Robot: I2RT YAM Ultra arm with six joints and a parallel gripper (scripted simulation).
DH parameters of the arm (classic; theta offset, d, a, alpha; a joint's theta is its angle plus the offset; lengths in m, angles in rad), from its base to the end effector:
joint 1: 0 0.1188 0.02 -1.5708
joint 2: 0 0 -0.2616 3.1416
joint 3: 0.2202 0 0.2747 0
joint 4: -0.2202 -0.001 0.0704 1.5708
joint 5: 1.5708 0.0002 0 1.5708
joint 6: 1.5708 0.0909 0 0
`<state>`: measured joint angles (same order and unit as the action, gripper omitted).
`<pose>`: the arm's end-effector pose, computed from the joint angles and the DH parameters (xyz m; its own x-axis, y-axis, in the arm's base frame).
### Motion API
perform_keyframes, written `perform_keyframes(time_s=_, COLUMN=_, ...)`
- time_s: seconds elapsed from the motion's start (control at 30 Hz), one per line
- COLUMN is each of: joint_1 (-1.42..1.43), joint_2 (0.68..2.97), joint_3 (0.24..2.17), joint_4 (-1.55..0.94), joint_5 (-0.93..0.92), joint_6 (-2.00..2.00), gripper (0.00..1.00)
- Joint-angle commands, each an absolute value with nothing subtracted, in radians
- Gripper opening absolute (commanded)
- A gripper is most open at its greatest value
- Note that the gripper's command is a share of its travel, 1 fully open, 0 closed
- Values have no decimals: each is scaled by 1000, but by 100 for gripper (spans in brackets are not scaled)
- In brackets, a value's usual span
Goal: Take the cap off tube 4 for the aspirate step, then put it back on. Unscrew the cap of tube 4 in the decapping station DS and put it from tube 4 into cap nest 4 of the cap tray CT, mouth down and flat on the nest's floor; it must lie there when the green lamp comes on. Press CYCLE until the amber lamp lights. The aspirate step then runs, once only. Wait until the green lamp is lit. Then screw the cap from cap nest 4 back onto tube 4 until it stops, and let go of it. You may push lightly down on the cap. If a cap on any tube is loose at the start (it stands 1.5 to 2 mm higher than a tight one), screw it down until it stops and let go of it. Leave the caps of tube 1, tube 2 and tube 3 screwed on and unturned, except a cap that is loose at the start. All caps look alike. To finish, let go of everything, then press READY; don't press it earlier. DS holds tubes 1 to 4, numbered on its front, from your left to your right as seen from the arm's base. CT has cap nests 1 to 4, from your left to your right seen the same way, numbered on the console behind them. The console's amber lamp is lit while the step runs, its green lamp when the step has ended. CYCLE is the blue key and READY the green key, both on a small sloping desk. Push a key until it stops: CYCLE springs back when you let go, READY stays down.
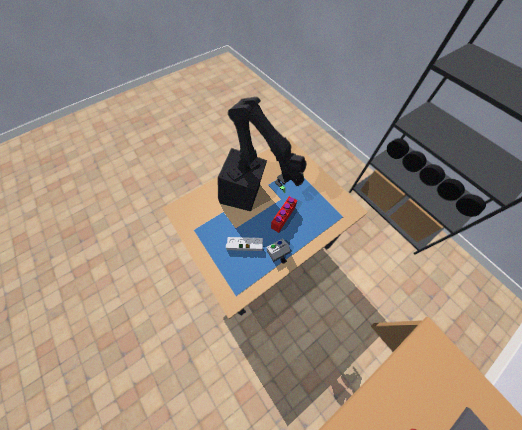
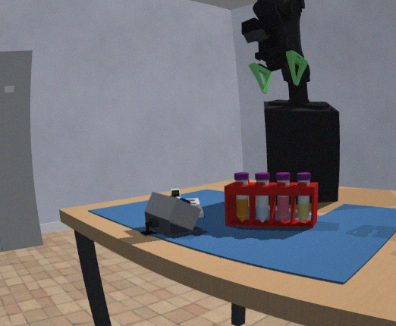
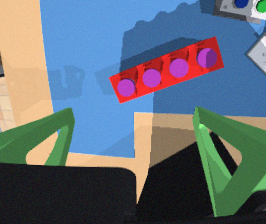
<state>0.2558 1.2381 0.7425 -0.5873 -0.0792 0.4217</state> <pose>0.2632 0.0773 0.1490 -0.8976 0.1870 -0.3991 0.0869 0.9629 0.2556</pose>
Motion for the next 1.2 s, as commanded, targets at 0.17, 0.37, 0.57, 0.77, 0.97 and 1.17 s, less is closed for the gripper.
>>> perform_keyframes(time_s=0.17, joint_1=256, joint_2=1234, joint_3=747, joint_4=-585, joint_5=-79, joint_6=422, gripper=100)
perform_keyframes(time_s=0.37, joint_1=256, joint_2=1234, joint_3=747, joint_4=-585, joint_5=-79, joint_6=422, gripper=100)
perform_keyframes(time_s=0.57, joint_1=256, joint_2=1234, joint_3=747, joint_4=-585, joint_5=-79, joint_6=422, gripper=49)
perform_keyframes(time_s=0.77, joint_1=256, joint_2=1234, joint_3=747, joint_4=-585, joint_5=-79, joint_6=422, gripper=49)
perform_keyframes(time_s=0.97, joint_1=256, joint_2=1234, joint_3=747, joint_4=-585, joint_5=-79, joint_6=422, gripper=49)
perform_keyframes(time_s=1.17, joint_1=256, joint_2=1234, joint_3=747, joint_4=-585, joint_5=-79, joint_6=422, gripper=49)
